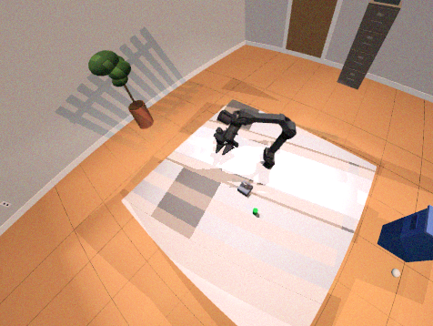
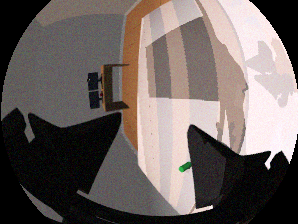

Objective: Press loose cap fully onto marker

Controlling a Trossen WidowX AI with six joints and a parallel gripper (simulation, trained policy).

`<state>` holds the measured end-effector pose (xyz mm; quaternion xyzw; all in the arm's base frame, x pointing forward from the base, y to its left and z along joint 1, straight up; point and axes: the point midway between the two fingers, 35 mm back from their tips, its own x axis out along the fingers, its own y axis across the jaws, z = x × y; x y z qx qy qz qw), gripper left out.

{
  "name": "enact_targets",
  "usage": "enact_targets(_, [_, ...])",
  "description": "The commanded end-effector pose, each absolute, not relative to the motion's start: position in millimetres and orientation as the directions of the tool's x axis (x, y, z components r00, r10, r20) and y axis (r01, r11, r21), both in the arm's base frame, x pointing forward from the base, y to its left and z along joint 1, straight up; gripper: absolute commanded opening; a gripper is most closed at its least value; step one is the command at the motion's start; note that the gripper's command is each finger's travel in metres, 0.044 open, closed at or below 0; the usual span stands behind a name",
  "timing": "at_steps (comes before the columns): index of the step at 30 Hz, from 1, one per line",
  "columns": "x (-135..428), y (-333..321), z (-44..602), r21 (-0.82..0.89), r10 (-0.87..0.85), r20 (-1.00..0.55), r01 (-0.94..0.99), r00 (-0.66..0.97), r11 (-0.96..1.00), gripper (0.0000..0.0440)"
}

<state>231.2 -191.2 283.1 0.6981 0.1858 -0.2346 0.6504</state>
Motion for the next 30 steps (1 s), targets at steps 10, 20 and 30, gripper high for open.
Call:
enact_targets(10, [257,-185,271,0.771,0.046,-0.635,0.636,0.771,-0.034,0.0313])
enact_targets(20, [276,-176,262,0.731,0.111,-0.679,0.683,0.725,0.011,0.0313])
enact_targets(30, [295,-165,252,0.689,0.167,-0.721,0.723,0.673,0.060,0.0313])
